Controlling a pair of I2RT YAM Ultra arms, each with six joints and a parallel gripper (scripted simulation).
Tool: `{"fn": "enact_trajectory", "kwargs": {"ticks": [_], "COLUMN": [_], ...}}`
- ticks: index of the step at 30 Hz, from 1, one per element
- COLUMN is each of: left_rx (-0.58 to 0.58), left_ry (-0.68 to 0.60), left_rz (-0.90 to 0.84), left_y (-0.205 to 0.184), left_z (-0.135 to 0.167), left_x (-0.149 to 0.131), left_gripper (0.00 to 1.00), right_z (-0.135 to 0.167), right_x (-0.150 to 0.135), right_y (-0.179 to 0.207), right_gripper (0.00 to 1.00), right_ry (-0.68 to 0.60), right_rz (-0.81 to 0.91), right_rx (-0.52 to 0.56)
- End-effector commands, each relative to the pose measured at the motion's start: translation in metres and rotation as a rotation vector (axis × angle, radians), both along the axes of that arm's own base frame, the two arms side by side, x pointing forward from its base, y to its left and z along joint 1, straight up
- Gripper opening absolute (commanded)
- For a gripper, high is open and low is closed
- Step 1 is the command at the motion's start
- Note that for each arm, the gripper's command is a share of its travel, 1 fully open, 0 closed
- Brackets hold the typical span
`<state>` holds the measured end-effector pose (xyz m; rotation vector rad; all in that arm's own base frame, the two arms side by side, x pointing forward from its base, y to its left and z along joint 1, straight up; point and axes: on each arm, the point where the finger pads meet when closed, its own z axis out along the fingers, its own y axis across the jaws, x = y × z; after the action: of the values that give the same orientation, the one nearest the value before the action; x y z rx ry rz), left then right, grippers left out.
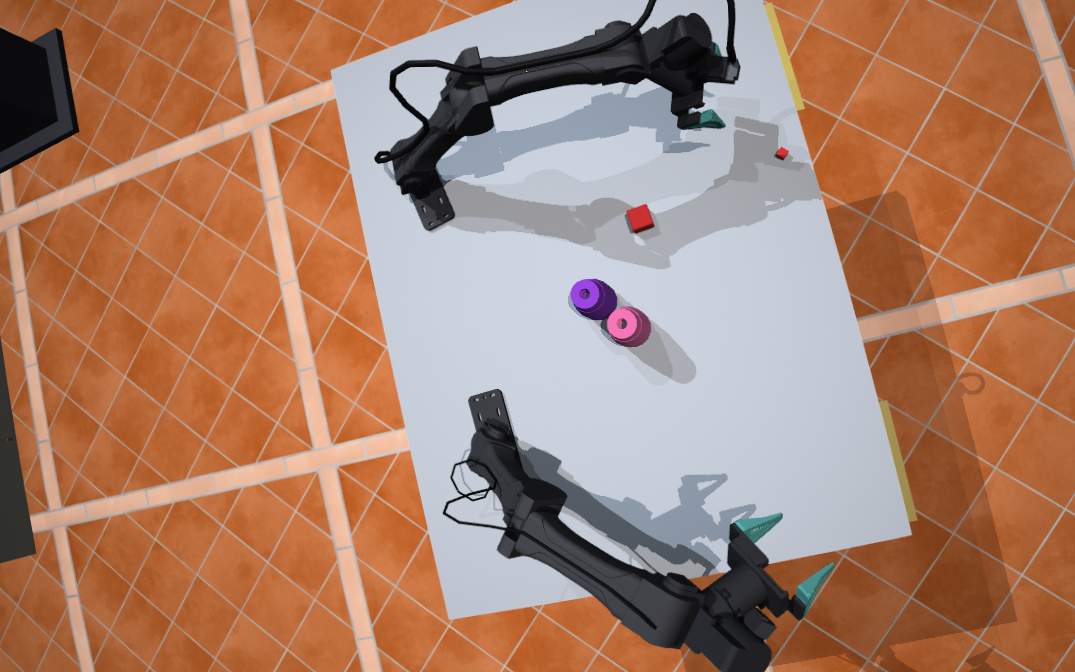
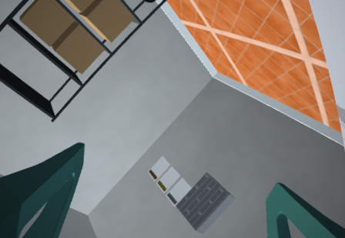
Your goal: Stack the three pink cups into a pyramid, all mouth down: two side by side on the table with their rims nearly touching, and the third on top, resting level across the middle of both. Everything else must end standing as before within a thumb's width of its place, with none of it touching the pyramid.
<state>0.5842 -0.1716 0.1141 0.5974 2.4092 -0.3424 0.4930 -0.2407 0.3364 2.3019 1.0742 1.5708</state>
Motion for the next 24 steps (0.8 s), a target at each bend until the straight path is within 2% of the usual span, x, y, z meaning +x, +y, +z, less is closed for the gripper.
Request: {"fn": "enact_trajectory", "kwargs": {"ticks": [1, 18, 21, 24], "left_rx": [-0.004, -0.004, -0.004, -0.012], "left_ry": [-0.018, -0.018, -0.021, -0.041], "left_rz": [0.000, 0.000, 0.013, 0.011], "left_y": [0.000, 0.000, -0.005, -0.020], "left_z": [0.009, 0.009, 0.014, 0.033], "left_x": [0.002, 0.002, -0.002, -0.014], "left_gripper": [1.00, 1.00, 1.00, 1.00], "right_z": [0.007, 0.007, 0.011, 0.010], "right_x": [-0.001, -0.001, -0.001, -0.002], "right_y": [0.001, 0.001, 0.004, 0.012], "right_gripper": [1.00, 1.00, 1.00, 1.00], "right_ry": [-0.013, -0.013, -0.046, -0.071], "right_rz": [0.001, 0.001, 0.033, 0.087], "right_rx": [-0.010, -0.010, -0.058, -0.131]}}
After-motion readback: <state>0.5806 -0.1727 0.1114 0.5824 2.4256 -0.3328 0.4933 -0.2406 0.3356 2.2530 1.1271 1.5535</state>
